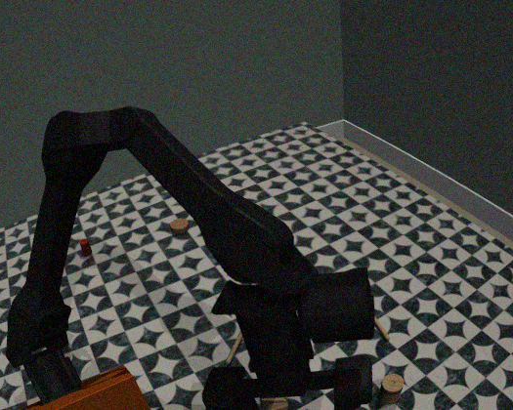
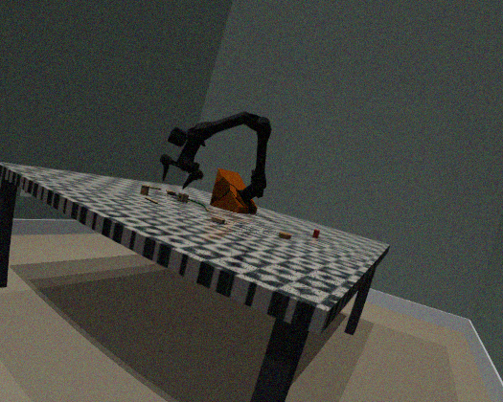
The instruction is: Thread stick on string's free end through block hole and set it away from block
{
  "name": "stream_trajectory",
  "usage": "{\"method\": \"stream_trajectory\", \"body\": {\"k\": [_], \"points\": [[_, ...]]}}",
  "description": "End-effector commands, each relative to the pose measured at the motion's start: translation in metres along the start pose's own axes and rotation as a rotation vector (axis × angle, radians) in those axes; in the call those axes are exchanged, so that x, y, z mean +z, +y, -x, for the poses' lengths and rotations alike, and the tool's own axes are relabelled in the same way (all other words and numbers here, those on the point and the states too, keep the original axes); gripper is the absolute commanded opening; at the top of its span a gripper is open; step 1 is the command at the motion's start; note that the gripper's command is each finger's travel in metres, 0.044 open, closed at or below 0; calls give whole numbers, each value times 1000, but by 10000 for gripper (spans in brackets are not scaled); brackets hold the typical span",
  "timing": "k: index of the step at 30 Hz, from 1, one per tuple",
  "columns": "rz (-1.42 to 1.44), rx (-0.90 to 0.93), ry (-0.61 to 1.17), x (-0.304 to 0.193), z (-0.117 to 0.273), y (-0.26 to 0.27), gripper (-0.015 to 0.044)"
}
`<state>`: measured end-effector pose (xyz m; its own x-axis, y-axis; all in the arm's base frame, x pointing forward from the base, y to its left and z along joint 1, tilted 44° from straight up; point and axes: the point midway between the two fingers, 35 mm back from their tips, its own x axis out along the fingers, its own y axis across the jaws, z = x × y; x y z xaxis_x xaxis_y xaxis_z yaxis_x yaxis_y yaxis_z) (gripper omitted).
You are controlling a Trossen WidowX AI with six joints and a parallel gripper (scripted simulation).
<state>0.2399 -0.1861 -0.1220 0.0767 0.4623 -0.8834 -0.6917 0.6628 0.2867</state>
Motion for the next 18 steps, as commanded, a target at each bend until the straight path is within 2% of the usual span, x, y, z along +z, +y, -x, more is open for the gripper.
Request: {"method": "stream_trajectory", "body": {"k": [1,18], "points": [[230,172,-212,46,26,43,440],[224,172,-205,44,25,43,440]]}}
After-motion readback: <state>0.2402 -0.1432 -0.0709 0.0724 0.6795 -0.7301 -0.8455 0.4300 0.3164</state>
